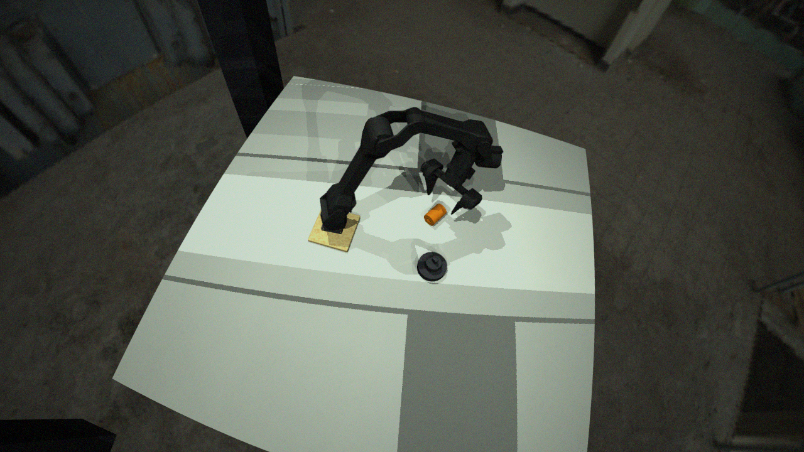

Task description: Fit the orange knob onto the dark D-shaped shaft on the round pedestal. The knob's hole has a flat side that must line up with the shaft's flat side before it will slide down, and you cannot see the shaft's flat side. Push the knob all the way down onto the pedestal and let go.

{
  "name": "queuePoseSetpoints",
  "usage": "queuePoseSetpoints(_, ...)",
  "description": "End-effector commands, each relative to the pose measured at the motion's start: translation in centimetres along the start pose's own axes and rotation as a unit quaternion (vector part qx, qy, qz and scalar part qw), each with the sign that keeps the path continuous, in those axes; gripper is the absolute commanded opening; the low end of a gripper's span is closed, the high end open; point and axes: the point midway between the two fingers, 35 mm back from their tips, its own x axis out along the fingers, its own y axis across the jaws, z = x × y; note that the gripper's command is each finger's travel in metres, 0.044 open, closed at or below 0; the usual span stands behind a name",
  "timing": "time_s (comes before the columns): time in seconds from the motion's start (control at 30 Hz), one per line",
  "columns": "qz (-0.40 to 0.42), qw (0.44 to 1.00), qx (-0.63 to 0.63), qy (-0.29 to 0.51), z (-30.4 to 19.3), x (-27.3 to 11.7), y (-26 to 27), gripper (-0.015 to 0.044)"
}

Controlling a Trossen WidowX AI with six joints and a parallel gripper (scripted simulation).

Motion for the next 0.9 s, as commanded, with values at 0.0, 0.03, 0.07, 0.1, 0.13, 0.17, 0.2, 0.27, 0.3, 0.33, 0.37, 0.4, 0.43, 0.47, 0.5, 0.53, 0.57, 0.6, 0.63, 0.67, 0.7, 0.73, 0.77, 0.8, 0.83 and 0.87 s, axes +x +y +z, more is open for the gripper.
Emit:
queuePoseSetpoints(0.0, 0.003, 1.000, -0.004, 0.010, 0.2, 1.7, 0.1, 0.0440)
queuePoseSetpoints(0.03, 0.003, 1.000, -0.004, 0.010, 0.2, 1.7, 0.1, 0.0440)
queuePoseSetpoints(0.07, 0.003, 1.000, -0.004, 0.010, 0.2, 1.7, 0.1, 0.0440)
queuePoseSetpoints(0.1, 0.003, 1.000, -0.004, 0.010, 0.2, 1.7, 0.1, 0.0440)
queuePoseSetpoints(0.13, 0.003, 1.000, -0.004, 0.010, 0.3, 1.8, 0.1, 0.0440)
queuePoseSetpoints(0.17, 0.003, 1.000, -0.004, 0.010, 0.3, 1.9, 0.1, 0.0440)
queuePoseSetpoints(0.2, 0.003, 1.000, -0.004, 0.010, 0.4, 2.1, 0.1, 0.0440)
queuePoseSetpoints(0.27, 0.003, 1.000, -0.004, 0.010, 0.5, 2.4, 0.1, 0.0440)
queuePoseSetpoints(0.3, 0.003, 1.000, -0.004, 0.010, 0.6, 2.5, 0.1, 0.0440)
queuePoseSetpoints(0.33, 0.003, 1.000, -0.004, 0.010, 0.6, 2.7, 0.1, 0.0440)
queuePoseSetpoints(0.37, 0.003, 1.000, -0.004, 0.010, 0.7, 2.8, 0.1, 0.0440)
queuePoseSetpoints(0.4, 0.003, 1.000, -0.004, 0.010, 0.8, 3.0, 0.1, 0.0440)
queuePoseSetpoints(0.43, 0.003, 1.000, -0.004, 0.010, 0.8, 3.1, 0.1, 0.0440)
queuePoseSetpoints(0.47, 0.003, 1.000, -0.004, 0.010, 0.9, 3.3, 0.1, 0.0440)
queuePoseSetpoints(0.5, 0.003, 1.000, -0.004, 0.010, 0.9, 3.4, 0.1, 0.0440)
queuePoseSetpoints(0.53, 0.003, 1.000, -0.004, 0.010, 1.0, 3.6, 0.1, 0.0440)
queuePoseSetpoints(0.57, 0.003, 1.000, -0.004, 0.010, 1.0, 3.7, 0.1, 0.0440)
queuePoseSetpoints(0.6, 0.003, 1.000, -0.004, 0.010, 1.1, 3.9, 0.1, 0.0440)
queuePoseSetpoints(0.63, 0.003, 1.000, -0.004, 0.010, 1.1, 4.0, 0.1, 0.0440)
queuePoseSetpoints(0.67, 0.003, 1.000, -0.004, 0.010, 1.2, 4.2, 0.1, 0.0440)
queuePoseSetpoints(0.7, 0.003, 1.000, -0.004, 0.010, 1.3, 4.3, 0.1, 0.0440)
queuePoseSetpoints(0.73, 0.003, 1.000, -0.004, 0.010, 1.3, 4.5, 0.2, 0.0440)
queuePoseSetpoints(0.77, 0.003, 1.000, -0.004, 0.010, 1.4, 4.7, 0.2, 0.0440)
queuePoseSetpoints(0.8, 0.003, 1.000, -0.004, 0.010, 1.4, 4.8, 0.2, 0.0440)
queuePoseSetpoints(0.83, 0.003, 1.000, -0.004, 0.010, 1.5, 5.0, 0.2, 0.0440)
queuePoseSetpoints(0.87, 0.003, 1.000, -0.004, 0.010, 1.5, 5.1, 0.2, 0.0440)
